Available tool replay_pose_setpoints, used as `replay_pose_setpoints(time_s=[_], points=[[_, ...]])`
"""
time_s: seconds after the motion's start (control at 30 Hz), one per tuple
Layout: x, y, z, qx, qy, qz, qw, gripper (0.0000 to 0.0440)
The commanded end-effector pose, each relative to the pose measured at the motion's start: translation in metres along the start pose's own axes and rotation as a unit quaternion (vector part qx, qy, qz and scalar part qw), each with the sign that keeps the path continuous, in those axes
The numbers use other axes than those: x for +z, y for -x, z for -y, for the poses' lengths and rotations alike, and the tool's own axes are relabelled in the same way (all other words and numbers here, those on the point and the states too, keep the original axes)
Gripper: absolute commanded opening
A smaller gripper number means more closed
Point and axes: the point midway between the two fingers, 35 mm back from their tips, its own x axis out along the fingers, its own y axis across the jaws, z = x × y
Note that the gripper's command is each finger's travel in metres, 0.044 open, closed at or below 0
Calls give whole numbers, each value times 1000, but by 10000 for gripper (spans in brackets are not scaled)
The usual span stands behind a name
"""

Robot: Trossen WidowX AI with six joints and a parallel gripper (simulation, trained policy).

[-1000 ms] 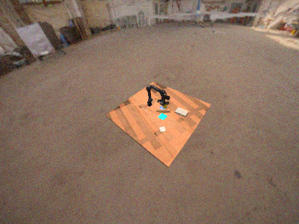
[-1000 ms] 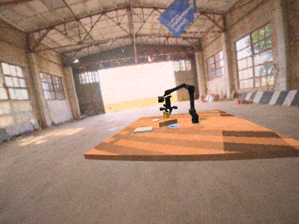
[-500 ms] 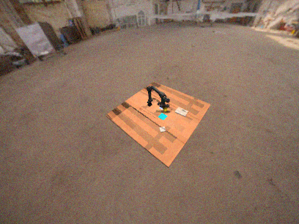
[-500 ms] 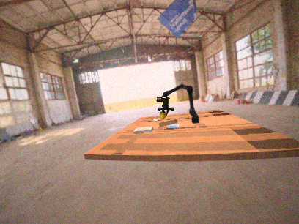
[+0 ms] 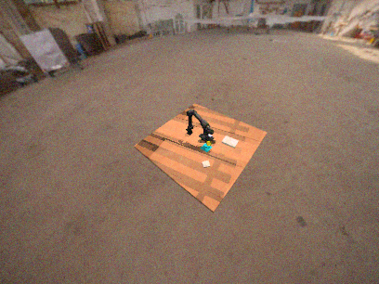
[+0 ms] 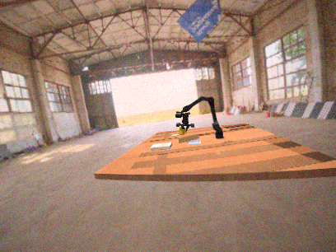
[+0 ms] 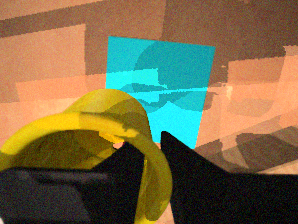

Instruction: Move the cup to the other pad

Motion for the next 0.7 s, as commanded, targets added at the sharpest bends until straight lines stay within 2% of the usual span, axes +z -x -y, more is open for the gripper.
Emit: replay_pose_setpoints(time_s=[0.0, 0.37, 0.5, 0.67], points=[[3, -11, 3, -4, 0, 3, 1000, 8], [8, -38, 16, -11, -5, 5, 1000, 73], [13, -36, 11, 7, -15, 5, 1000, 151], [17, -29, 8, 23, -21, 2, 999, 154]])
